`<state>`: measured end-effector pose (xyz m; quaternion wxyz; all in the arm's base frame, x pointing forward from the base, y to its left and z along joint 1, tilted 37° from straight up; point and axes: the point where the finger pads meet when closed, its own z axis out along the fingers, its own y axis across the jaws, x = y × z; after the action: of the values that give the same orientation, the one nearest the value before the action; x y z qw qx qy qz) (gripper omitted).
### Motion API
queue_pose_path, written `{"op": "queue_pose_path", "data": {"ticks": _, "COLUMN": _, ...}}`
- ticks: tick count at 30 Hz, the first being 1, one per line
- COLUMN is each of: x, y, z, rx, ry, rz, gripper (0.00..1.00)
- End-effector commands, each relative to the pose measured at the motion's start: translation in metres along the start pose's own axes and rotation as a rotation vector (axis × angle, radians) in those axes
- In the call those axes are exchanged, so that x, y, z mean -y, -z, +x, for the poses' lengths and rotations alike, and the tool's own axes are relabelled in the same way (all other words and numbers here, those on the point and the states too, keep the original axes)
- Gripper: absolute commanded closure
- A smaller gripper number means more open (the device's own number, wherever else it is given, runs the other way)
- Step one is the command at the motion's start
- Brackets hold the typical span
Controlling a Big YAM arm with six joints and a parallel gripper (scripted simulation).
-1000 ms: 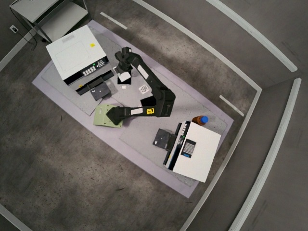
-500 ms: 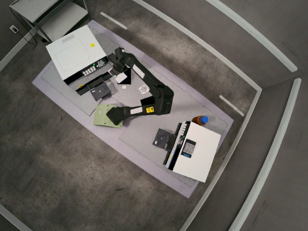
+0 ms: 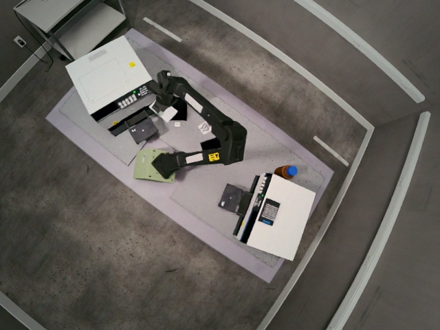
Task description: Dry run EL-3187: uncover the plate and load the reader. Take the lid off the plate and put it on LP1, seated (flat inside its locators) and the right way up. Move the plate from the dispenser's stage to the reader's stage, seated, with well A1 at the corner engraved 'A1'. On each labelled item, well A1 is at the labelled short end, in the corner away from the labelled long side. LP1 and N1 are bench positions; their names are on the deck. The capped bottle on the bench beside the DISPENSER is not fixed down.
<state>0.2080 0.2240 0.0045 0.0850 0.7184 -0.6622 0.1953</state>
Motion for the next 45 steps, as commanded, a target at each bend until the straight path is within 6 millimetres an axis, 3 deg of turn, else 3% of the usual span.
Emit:
{"op": "queue_pose_path", "data": {"ticks": 1, "x": -0.012, "y": 0.000, "z": -0.005, "rx": -0.009, "ry": 0.074, "rz": -0.009, "gripper": 0.14}}
{"op": "queue_pose_path", "data": {"ticks": 10, "x": -0.020, "y": 0.004, "z": -0.018, "rx": 0.021, "ry": 0.130, "rz": 0.010, "gripper": 0.14}}
{"op": "queue_pose_path", "data": {"ticks": 18, "x": -0.050, "y": 0.000, "z": -0.017, "rx": -0.021, "ry": 0.254, "rz": -0.011, "gripper": 0.14}}
{"op": "queue_pose_path", "data": {"ticks": 27, "x": -0.058, "y": 0.007, "z": -0.029, "rx": -0.006, "ry": 0.303, "rz": 0.007, "gripper": 0.14}}
{"op": "queue_pose_path", "data": {"ticks": 35, "x": -0.087, "y": 0.001, "z": -0.031, "rx": -0.043, "ry": 0.423, "rz": -0.001, "gripper": 0.14}}
{"op": "queue_pose_path", "data": {"ticks": 39, "x": -0.074, "y": 0.007, "z": -0.031, "rx": -0.038, "ry": 0.453, "rz": 0.016, "gripper": 0.14}}
{"op": "queue_pose_path", "data": {"ticks": 45, "x": -0.090, "y": 0.006, "z": -0.038, "rx": -0.042, "ry": 0.496, "rz": 0.014, "gripper": 0.14}}
